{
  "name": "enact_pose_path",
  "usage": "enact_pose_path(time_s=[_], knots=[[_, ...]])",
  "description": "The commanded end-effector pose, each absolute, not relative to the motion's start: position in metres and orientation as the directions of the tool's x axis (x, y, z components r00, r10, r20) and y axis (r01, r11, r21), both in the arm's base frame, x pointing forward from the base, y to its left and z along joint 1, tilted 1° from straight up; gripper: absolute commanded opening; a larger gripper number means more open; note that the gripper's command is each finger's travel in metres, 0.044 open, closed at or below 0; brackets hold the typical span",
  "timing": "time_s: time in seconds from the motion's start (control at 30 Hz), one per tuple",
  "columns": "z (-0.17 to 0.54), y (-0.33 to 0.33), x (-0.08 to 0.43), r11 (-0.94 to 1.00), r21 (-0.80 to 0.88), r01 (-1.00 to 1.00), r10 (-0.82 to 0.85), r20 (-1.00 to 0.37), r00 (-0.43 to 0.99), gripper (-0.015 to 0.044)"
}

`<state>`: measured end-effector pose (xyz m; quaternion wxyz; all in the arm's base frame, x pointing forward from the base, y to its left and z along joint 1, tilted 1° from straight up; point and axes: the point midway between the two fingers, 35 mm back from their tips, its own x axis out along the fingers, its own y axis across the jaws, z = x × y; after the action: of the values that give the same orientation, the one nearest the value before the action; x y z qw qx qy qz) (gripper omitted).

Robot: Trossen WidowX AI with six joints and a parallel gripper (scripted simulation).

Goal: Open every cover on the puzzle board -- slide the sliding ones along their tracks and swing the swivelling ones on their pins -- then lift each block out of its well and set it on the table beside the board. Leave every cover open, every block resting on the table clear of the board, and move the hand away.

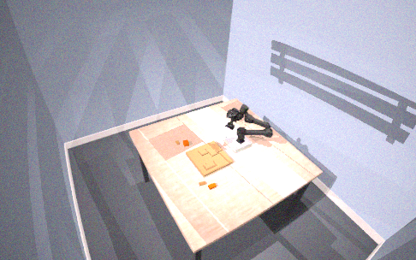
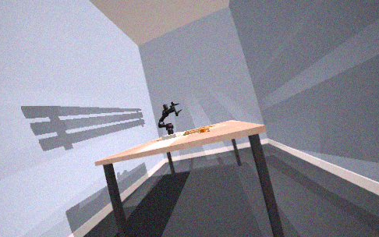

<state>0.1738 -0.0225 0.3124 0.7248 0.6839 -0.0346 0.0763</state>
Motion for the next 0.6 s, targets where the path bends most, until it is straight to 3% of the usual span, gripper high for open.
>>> enact_pose_path(time_s=[0.0, 0.47, 0.57], knots=[[0.312, -0.023, 0.174, 0.054, 0.986, -0.156, 0.062, 0.152, 0.986, 0.0374], [0.3, -0.07, 0.214, 0.176, 0.98, 0.096, -0.041, -0.09, 0.995, 0.0006], [0.293, -0.079, 0.224, 0.211, 0.963, 0.167, -0.054, -0.16, 0.986, 0.0]])
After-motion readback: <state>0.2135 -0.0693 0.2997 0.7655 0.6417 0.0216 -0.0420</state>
